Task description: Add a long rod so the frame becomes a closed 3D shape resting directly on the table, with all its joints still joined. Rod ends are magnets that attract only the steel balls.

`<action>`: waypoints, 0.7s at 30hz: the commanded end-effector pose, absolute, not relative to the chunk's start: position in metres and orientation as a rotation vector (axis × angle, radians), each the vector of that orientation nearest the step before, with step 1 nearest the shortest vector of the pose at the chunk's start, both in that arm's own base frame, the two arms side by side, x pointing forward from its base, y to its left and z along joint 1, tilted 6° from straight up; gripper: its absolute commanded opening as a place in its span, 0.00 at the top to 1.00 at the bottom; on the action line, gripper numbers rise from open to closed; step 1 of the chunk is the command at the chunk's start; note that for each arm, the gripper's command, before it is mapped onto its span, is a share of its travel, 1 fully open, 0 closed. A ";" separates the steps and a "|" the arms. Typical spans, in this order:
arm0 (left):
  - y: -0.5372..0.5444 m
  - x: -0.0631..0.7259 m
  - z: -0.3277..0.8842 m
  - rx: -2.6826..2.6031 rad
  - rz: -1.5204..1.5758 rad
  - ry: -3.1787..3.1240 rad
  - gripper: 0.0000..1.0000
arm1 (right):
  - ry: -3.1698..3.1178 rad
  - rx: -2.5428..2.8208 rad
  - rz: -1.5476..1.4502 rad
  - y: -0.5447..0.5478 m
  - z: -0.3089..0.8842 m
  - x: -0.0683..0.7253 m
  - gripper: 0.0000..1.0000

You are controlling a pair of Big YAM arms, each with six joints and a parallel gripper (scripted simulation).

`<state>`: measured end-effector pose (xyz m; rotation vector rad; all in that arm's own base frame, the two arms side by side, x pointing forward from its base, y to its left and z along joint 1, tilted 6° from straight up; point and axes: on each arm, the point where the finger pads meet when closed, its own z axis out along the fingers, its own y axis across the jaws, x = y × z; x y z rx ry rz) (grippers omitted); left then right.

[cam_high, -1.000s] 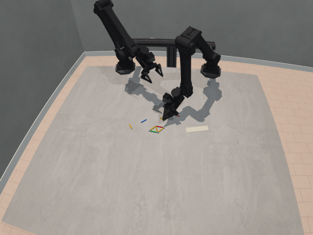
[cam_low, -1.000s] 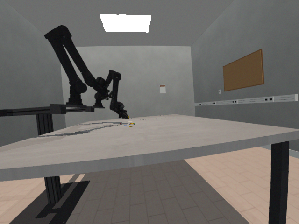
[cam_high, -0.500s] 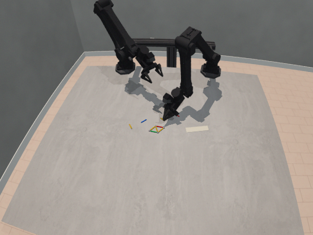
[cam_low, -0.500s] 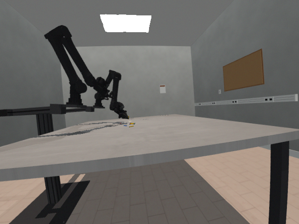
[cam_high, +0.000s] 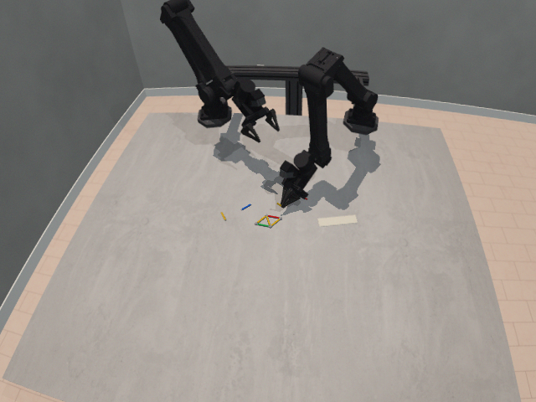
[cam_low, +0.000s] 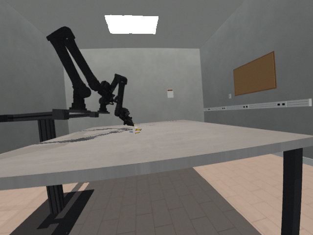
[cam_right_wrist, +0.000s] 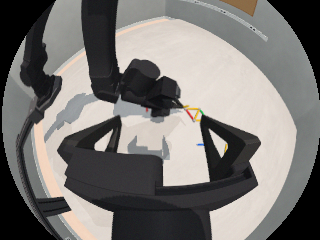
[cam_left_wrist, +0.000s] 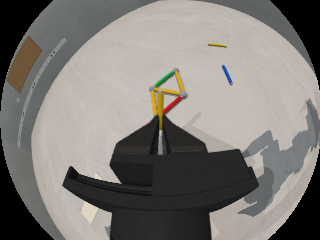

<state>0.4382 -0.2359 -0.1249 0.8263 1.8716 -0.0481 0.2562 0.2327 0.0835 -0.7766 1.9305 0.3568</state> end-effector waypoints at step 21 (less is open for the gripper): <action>-0.272 0.481 -0.105 0.812 -0.079 1.848 1.00 | 1.900 -0.765 0.366 0.238 0.095 0.262 0.00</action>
